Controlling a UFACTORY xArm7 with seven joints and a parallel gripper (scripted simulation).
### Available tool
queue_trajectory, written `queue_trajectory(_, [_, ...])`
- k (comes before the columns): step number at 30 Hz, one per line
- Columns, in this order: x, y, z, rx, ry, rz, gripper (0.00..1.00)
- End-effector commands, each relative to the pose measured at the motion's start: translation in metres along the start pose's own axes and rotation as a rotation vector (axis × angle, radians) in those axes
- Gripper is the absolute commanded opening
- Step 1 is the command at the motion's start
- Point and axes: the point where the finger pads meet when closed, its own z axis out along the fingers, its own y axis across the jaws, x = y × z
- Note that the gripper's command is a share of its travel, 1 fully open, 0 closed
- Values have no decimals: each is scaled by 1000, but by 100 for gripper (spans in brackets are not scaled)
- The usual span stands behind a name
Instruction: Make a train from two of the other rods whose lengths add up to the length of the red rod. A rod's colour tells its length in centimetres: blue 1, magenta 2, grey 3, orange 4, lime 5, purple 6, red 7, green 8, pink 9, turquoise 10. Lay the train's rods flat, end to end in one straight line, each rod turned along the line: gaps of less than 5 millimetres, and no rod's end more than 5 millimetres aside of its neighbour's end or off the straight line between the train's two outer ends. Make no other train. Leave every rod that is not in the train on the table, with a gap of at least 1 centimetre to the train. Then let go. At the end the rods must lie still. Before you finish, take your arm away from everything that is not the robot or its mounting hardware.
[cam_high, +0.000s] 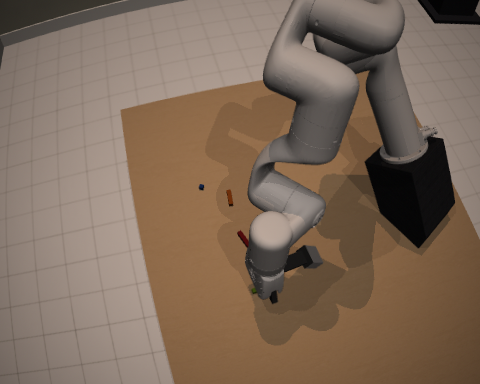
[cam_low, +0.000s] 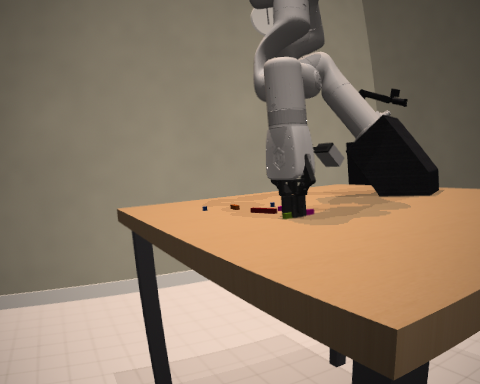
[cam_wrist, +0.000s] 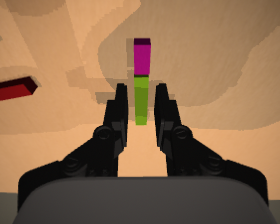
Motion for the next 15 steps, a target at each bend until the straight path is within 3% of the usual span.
queue_trajectory(1, [-1, 1, -3, -3, -3, 0, 24])
queue_trajectory(7, [-1, 1, -12, -3, -3, 0, 24])
queue_trajectory(15, [-1, 1, -52, -3, -3, 0, 24])
